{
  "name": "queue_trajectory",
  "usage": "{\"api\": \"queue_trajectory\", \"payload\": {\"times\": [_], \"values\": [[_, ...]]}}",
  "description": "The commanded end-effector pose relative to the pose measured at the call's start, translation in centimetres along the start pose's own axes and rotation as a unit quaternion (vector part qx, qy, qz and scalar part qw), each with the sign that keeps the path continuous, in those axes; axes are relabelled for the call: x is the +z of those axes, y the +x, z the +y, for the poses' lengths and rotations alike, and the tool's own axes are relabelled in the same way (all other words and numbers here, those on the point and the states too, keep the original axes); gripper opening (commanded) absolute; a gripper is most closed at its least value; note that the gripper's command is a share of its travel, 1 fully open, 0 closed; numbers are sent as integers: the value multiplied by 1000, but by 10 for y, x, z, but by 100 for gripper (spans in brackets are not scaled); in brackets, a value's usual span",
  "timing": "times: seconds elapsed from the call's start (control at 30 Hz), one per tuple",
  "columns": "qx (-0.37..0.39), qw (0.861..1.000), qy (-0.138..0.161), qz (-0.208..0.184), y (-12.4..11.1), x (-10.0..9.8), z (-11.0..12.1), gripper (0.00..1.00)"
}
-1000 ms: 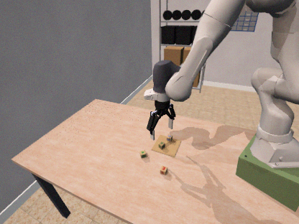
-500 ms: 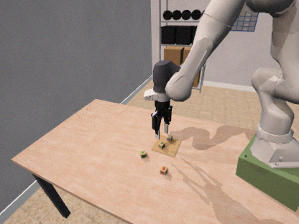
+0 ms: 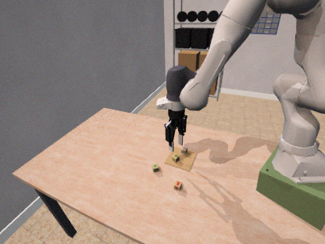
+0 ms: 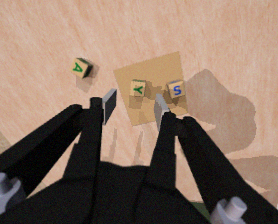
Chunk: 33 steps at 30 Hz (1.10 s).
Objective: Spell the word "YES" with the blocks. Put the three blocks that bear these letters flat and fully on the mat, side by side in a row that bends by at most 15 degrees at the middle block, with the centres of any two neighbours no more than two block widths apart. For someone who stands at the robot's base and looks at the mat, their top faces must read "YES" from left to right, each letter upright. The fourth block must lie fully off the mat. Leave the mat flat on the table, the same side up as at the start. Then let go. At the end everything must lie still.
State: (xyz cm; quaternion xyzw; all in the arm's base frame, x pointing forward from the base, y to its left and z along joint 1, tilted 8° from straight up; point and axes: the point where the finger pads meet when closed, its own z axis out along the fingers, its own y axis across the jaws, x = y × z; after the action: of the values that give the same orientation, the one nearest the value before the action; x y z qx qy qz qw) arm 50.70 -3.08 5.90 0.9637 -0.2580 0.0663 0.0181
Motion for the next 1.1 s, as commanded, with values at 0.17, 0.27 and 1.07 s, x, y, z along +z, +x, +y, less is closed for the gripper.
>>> {"api": "queue_trajectory", "payload": {"times": [0.17,0.27,1.07], "values": [[-5,1000,-1,0,0,0,0,40],[-5,1000,-1,0,0,1,0,40],[-5,1000,-1,0,1,25,0,40]]}}
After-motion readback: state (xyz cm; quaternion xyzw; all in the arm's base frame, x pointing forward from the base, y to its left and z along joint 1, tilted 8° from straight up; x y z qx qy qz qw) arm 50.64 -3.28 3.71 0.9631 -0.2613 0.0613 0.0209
